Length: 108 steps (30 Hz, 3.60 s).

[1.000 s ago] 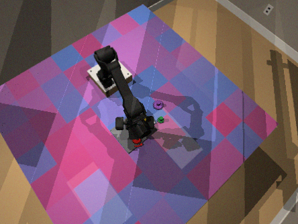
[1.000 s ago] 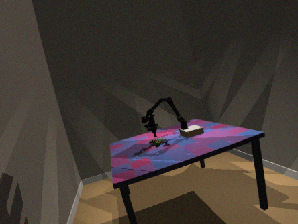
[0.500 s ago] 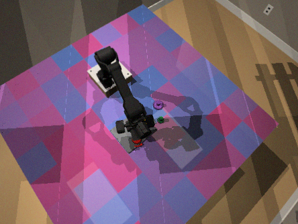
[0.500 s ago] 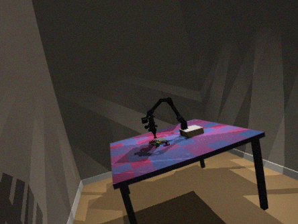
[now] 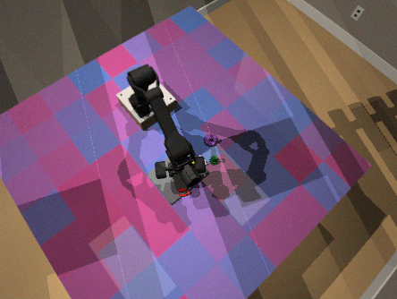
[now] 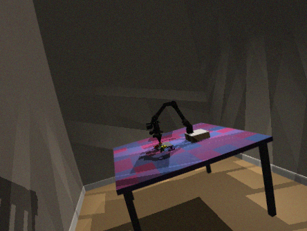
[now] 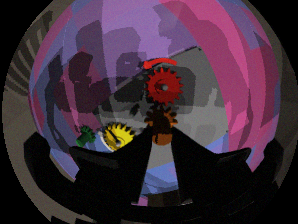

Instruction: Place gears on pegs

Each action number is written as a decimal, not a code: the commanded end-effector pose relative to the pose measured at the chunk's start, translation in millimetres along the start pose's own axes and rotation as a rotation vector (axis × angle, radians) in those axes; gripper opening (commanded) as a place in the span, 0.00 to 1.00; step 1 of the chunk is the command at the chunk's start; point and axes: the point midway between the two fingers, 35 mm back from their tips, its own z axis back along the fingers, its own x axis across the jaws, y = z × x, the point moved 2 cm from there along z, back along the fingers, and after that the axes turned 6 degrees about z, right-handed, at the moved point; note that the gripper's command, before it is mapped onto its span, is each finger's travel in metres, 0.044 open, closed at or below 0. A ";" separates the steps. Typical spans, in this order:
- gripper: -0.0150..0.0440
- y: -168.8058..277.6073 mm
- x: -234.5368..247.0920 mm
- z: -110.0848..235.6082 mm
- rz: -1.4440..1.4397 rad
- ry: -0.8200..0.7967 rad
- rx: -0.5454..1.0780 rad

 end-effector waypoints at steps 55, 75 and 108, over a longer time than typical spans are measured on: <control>0.25 3.0 -2.1 -18.5 -0.264 0.008 0.006; 0.49 2.4 -1.2 -7.5 -0.183 0.008 0.006; 1.00 42.1 160.0 15.1 1.211 -0.011 0.005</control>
